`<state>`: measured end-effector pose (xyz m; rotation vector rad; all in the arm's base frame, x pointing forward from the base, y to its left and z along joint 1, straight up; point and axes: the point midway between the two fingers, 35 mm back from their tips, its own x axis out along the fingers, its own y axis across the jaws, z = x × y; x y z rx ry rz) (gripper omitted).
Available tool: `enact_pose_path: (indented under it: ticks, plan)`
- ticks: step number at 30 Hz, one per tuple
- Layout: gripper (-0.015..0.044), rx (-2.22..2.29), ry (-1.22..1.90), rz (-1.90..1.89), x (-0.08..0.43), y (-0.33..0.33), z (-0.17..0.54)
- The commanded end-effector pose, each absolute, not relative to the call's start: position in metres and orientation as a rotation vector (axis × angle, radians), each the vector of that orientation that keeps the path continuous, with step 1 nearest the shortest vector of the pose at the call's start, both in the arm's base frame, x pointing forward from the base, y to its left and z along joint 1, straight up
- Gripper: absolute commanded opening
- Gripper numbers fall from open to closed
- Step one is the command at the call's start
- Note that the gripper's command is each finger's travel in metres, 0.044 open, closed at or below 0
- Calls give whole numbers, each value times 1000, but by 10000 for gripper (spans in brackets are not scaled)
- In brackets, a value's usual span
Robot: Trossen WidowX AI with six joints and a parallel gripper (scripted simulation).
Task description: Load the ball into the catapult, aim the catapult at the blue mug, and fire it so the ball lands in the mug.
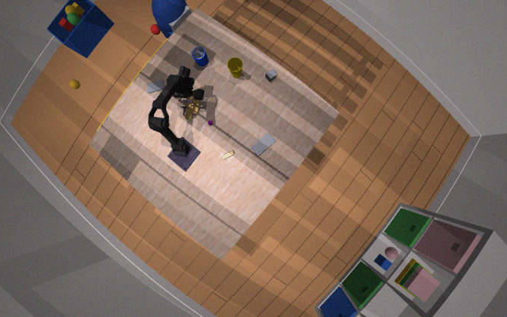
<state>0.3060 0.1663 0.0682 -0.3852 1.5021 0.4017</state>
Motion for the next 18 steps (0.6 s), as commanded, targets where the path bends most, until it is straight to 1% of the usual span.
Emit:
enact_pose_path:
  ticks: [1,6,9,10,12,18]
  plan:
    - [125,-385,1502,402,306,166,69]
    - [92,-385,1502,402,306,166,69]
    - [13,-385,1502,401,306,166,93]
    - [0,-385,1502,401,306,166,107]
    - [0,-385,1502,401,305,165,118]
    - [0,-384,1503,398,305,165,116]
